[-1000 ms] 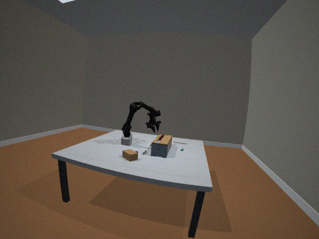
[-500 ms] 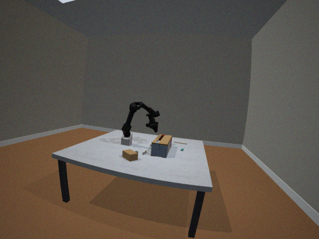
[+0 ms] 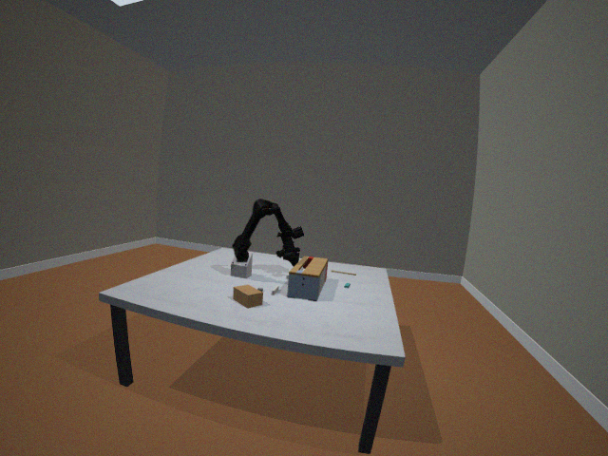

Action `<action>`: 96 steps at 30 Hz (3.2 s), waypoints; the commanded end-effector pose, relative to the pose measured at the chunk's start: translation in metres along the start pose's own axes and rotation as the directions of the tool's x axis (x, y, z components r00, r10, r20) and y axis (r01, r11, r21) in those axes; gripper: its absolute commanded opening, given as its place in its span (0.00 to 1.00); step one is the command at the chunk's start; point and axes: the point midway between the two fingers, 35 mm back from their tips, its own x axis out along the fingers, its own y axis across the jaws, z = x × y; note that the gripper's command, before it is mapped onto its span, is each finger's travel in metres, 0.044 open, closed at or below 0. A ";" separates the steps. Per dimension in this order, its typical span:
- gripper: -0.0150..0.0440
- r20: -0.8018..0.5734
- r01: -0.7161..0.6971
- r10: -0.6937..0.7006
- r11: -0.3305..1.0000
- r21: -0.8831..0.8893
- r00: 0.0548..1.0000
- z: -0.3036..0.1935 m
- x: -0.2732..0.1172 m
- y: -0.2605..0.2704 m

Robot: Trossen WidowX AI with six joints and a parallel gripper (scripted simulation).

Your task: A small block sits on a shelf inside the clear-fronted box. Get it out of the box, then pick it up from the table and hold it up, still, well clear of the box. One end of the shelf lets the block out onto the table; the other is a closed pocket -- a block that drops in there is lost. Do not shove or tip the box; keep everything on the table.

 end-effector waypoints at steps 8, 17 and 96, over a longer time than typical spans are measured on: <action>0.74 0.003 -0.007 0.007 1.000 -0.008 1.000 0.008 0.018 0.001; 0.74 0.003 -0.008 0.008 1.000 -0.008 1.000 0.014 0.031 0.001; 0.25 -0.021 0.200 -0.235 0.867 -0.456 0.972 0.008 -0.120 -0.015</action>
